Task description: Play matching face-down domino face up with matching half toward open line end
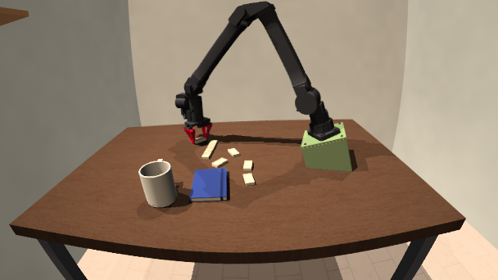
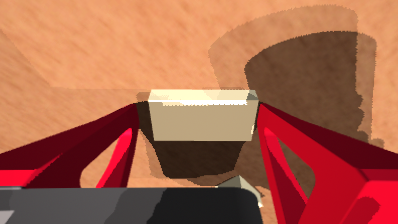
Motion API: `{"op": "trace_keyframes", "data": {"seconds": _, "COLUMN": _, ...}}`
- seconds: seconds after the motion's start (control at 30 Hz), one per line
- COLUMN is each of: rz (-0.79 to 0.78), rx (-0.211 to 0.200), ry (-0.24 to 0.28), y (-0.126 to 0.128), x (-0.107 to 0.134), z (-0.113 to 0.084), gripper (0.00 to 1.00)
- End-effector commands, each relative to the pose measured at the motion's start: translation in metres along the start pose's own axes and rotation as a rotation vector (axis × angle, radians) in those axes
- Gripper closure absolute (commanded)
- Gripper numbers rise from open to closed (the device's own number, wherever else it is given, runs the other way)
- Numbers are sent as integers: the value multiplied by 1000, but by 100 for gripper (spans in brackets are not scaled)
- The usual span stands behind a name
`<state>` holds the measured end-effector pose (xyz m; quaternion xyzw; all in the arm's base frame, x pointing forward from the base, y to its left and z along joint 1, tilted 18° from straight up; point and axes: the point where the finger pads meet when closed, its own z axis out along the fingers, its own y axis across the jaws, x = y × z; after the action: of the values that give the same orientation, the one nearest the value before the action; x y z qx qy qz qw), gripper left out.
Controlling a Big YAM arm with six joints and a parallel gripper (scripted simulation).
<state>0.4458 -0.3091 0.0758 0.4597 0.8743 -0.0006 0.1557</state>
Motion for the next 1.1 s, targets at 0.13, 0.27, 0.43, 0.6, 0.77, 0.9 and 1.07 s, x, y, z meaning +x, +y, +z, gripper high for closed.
{"op": "trace_keyframes", "data": {"seconds": 0.13, "rz": 3, "rx": -4, "ry": -6, "y": -1, "x": 0, "z": -8, "gripper": 28}}
{"op": "trace_keyframes", "data": {"seconds": 0.27, "rz": 5, "rx": -4, "ry": -4, "y": -2, "x": 2, "z": -12, "gripper": 28}}
{"op": "trace_keyframes", "data": {"seconds": 0.43, "rz": 6, "rx": -4, "ry": -4, "y": -3, "x": 2, "z": -13, "gripper": 28}}
{"op": "trace_keyframes", "data": {"seconds": 0.6, "rz": 1, "rx": -3, "ry": -8, "y": 0, "x": -2, "z": -6, "gripper": 28}}
{"op": "trace_keyframes", "data": {"seconds": 0.77, "rz": 6, "rx": -2, "ry": -7, "y": -3, "x": 0, "z": -11, "gripper": 28}}
{"op": "trace_keyframes", "data": {"seconds": 0.9, "rz": 8, "rx": -2, "ry": -6, "y": -4, "x": 1, "z": -14, "gripper": 28}}
{"op": "trace_keyframes", "data": {"seconds": 1.07, "rz": 8, "rx": -2, "ry": -6, "y": -4, "x": 1, "z": -14, "gripper": 28}}
